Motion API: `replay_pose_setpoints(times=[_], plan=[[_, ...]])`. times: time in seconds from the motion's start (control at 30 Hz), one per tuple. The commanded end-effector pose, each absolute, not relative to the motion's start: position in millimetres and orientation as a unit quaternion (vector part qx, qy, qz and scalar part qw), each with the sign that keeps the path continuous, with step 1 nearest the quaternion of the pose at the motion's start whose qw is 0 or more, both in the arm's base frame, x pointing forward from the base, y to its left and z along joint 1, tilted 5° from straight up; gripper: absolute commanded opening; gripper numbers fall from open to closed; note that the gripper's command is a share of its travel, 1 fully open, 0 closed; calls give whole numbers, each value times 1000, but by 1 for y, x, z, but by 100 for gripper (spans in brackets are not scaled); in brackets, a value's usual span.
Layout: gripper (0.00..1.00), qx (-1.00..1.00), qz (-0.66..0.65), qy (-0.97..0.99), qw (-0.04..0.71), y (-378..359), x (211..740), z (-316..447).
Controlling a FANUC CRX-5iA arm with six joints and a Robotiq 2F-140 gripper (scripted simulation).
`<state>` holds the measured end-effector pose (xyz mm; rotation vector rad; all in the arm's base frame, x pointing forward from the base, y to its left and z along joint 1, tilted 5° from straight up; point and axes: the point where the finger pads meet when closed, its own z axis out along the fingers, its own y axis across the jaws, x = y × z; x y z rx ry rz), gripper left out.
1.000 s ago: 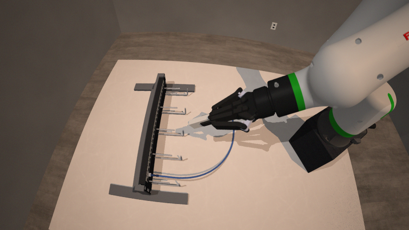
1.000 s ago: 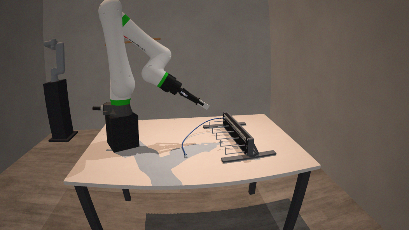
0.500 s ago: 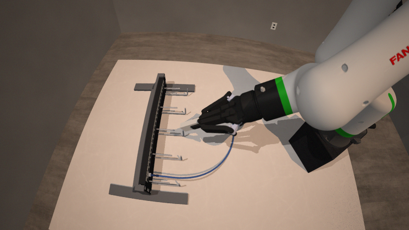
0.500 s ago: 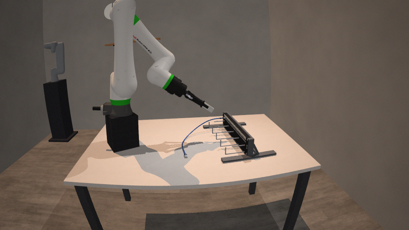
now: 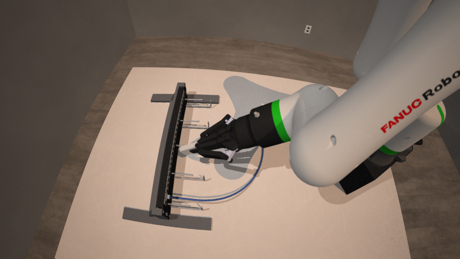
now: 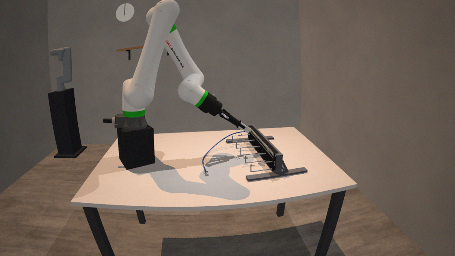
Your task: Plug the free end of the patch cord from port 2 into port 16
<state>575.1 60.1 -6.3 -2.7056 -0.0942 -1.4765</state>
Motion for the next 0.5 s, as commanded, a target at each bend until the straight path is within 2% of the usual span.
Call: replay_pose_setpoints(times=[0.0,0.47], plan=[[0,-869,-493,-34,40,59,593,-17],[0,-869,-493,-34,40,59,596,-18]])
